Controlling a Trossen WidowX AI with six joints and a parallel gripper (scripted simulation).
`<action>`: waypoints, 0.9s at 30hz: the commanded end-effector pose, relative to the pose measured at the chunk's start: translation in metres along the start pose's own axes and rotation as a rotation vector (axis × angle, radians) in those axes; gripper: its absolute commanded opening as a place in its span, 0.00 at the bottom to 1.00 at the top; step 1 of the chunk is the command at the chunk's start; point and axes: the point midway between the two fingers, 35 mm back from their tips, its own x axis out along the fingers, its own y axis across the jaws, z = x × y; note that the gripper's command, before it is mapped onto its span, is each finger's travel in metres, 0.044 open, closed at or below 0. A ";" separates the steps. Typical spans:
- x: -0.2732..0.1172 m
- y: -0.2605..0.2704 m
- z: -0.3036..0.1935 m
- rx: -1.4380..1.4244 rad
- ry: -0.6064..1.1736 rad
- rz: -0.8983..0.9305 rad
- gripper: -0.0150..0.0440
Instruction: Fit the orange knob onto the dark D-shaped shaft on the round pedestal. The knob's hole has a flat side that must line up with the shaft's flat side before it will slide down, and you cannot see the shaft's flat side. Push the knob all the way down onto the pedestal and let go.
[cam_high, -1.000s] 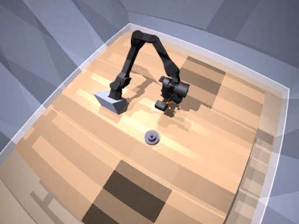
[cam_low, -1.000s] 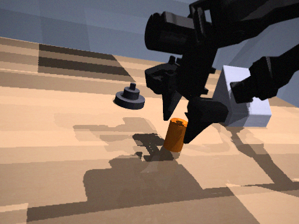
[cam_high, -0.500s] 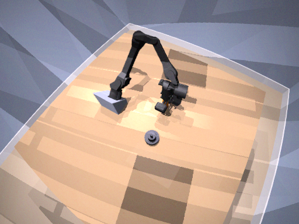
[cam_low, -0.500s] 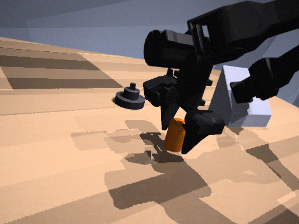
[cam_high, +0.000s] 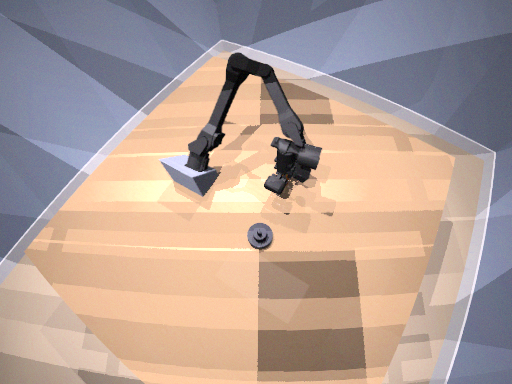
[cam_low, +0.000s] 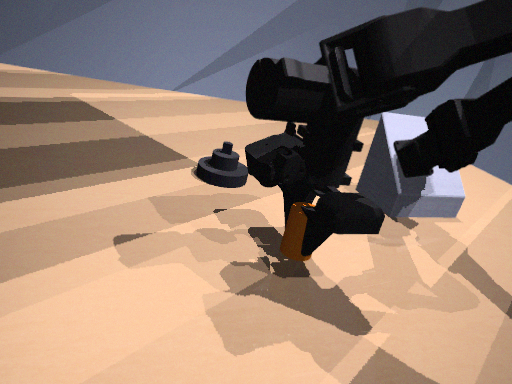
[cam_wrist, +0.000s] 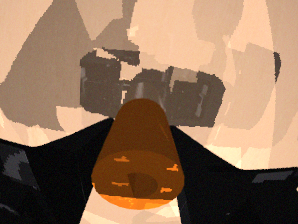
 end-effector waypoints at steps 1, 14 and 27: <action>0.001 0.000 -0.001 0.004 0.004 0.002 0.50; -0.052 -0.008 0.008 0.005 0.001 -0.018 0.25; -0.130 -0.009 0.000 0.006 0.006 -0.009 0.25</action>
